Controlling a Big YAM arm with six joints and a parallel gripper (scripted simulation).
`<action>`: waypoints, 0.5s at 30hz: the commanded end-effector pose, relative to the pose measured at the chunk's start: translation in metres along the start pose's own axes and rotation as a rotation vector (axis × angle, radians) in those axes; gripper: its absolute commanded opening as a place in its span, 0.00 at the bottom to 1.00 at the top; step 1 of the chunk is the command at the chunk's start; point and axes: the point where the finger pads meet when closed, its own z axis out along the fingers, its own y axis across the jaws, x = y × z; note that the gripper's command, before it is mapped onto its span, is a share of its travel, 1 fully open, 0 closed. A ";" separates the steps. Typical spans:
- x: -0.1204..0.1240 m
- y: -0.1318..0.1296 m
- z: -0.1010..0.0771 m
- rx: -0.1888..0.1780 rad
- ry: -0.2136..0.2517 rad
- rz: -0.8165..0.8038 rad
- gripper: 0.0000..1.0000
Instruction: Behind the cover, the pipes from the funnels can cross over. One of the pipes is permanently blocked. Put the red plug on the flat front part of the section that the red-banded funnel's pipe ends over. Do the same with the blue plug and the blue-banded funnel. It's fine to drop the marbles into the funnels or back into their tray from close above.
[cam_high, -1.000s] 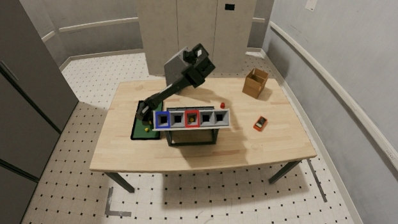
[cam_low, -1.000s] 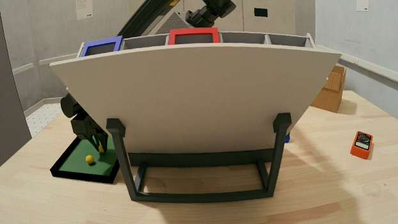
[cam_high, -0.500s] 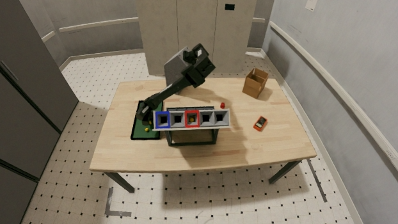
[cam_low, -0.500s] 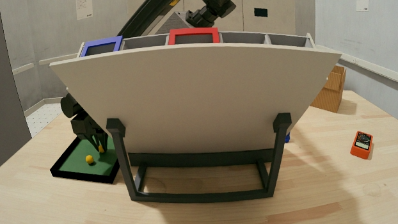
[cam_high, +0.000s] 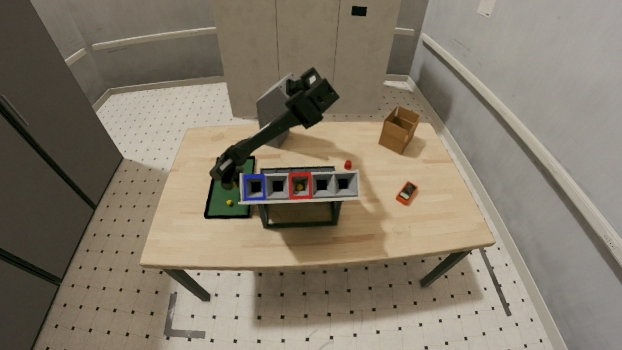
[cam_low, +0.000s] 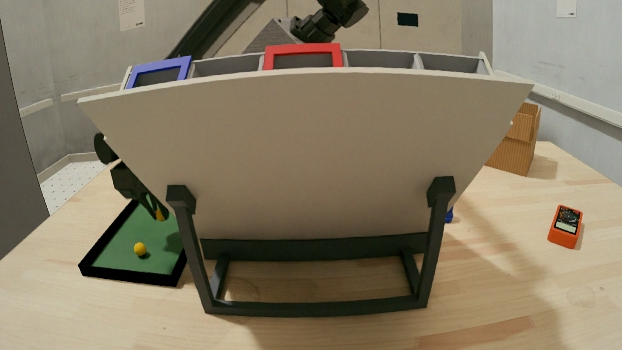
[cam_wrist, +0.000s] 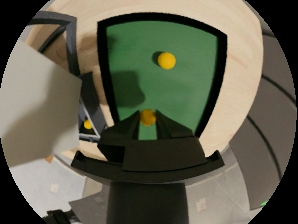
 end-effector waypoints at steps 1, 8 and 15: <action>-0.017 -0.009 -0.056 0.015 -0.043 -0.041 0.00; -0.014 -0.008 -0.112 0.015 -0.043 -0.041 0.00; -0.015 -0.009 -0.113 0.018 -0.049 -0.019 0.00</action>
